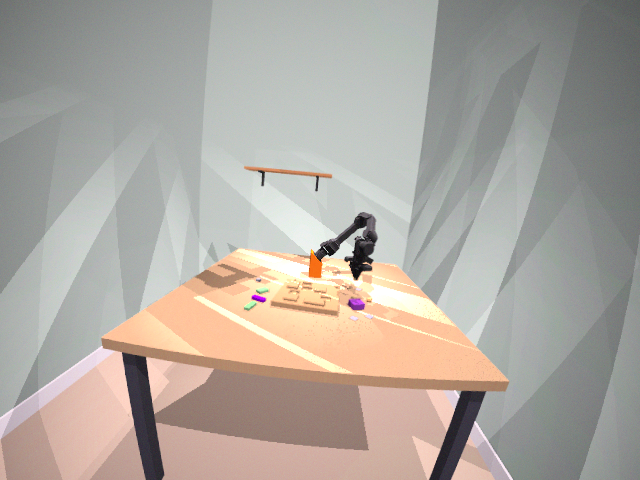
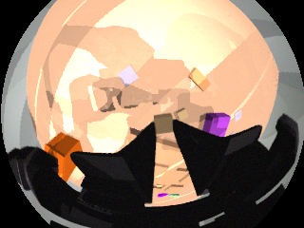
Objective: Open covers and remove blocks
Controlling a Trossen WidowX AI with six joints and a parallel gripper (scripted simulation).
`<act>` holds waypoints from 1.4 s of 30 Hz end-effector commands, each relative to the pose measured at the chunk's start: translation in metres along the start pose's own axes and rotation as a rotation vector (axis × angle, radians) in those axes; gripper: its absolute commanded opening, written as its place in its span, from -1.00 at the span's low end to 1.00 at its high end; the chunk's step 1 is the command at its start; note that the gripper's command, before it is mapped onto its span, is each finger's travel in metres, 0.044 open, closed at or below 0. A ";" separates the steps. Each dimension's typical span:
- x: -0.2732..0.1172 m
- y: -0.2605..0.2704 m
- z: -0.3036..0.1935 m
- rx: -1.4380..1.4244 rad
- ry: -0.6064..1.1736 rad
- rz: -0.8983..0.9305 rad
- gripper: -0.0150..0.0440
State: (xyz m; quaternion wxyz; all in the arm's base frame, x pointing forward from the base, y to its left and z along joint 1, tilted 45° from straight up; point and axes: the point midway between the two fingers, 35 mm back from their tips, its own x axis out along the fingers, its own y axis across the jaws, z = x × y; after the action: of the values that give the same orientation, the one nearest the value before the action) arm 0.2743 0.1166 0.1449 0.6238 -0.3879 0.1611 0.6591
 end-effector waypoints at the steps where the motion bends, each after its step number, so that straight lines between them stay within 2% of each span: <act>1: 0.008 0.001 -0.001 0.005 0.003 0.007 -0.22; 42: 0.075 0.004 0.002 0.006 -0.006 0.003 -0.22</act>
State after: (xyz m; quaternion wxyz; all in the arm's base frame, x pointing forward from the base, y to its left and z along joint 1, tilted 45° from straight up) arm 0.2774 0.1658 0.0979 0.6255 -0.3858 0.1580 0.6595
